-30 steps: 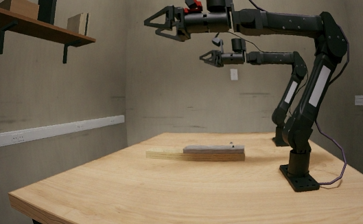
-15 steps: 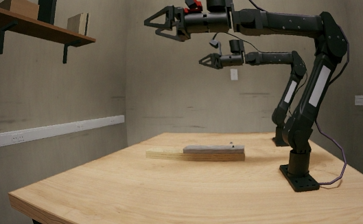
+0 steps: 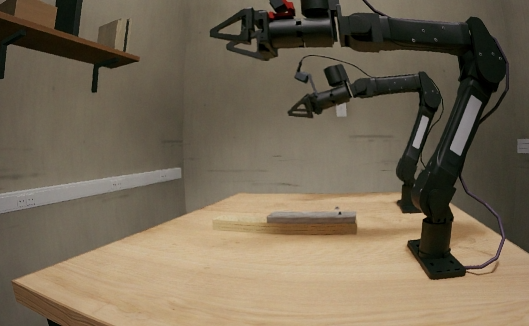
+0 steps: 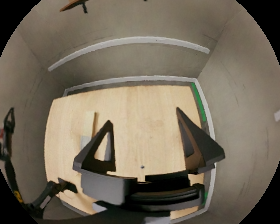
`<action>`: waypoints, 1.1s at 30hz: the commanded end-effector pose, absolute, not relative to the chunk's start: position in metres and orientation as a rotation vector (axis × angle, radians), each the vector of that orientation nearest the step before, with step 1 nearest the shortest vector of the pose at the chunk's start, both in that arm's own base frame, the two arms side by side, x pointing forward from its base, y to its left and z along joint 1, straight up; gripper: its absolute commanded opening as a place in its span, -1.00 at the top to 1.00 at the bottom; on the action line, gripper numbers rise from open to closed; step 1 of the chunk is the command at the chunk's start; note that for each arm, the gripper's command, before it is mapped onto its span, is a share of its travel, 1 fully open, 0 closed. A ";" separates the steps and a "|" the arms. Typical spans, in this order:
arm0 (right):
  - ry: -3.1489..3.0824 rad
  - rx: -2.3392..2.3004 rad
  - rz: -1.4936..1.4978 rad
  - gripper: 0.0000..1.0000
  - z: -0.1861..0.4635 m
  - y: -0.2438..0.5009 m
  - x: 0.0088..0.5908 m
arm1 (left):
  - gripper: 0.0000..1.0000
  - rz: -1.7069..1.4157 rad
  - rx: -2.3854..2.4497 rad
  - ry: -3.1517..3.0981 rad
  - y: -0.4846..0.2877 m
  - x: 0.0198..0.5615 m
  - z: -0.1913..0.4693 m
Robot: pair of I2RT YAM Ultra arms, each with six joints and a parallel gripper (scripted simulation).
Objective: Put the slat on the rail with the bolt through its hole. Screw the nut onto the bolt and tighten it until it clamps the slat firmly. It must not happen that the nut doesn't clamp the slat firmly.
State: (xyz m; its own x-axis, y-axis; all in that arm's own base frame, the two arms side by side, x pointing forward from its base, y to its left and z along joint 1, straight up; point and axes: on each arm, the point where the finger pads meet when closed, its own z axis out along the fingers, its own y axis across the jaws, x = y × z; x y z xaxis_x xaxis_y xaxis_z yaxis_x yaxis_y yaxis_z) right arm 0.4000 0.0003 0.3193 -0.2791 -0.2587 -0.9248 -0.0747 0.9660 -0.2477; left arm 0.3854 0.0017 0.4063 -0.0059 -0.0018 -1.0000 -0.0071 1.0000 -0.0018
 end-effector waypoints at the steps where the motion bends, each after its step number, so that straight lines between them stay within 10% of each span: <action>1: 1.904 -0.328 -0.230 -1.00 0.306 0.000 0.399 | -1.00 0.000 0.000 1.559 0.001 0.381 0.412; 33: 2.263 -1.009 -0.373 -1.00 0.172 -0.001 0.370 | -1.00 0.000 0.000 1.559 0.001 0.381 0.412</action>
State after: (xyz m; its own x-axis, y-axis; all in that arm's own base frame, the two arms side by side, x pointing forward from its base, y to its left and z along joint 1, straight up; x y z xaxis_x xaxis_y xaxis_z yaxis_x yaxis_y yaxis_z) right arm 0.3770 0.0004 0.1805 -0.5200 -0.7025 -0.4860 -0.5138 0.7117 -0.4790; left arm 0.3854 0.0017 0.4063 -0.0059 -0.0018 -1.0000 -0.0071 1.0000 -0.0018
